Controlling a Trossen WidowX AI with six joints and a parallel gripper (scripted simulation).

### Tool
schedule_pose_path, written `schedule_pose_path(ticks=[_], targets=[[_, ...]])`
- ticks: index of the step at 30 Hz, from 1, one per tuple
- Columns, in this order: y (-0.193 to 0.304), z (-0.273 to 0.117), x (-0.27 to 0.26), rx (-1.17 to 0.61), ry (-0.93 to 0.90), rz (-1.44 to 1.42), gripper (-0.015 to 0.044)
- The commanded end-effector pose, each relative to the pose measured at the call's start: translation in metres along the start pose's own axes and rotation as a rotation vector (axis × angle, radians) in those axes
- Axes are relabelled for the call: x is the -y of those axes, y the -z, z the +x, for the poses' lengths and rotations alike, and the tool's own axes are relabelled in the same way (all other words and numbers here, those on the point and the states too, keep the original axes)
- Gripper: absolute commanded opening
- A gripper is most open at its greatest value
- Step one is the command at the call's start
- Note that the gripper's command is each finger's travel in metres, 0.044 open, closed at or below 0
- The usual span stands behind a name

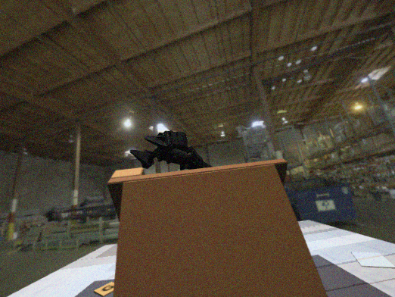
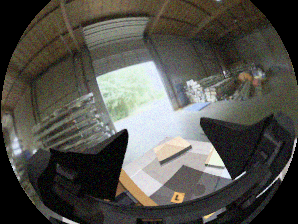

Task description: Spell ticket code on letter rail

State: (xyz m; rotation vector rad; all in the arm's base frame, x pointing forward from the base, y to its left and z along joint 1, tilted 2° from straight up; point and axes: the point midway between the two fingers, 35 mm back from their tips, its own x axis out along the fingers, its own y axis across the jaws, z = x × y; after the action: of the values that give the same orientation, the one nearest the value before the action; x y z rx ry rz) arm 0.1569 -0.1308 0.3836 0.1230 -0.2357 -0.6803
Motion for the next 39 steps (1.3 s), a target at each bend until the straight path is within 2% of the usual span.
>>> schedule_pose_path(ticks=[1,7,16,31,39], targets=[[0.071,0.000,-0.029,-0.211,-0.153,-0.059,0.0440],[0.161,-0.028,-0.069,-0.468,-0.393,-0.203,0.0440],[0.270,-0.108,-0.098,-0.746,-0.768,-0.512,0.0440],[0.270,-0.110,-0.098,-0.749,-0.781,-0.532,0.0440],[0.217,-0.090,-0.112,-0.674,-1.091,-1.019,0.0440]])
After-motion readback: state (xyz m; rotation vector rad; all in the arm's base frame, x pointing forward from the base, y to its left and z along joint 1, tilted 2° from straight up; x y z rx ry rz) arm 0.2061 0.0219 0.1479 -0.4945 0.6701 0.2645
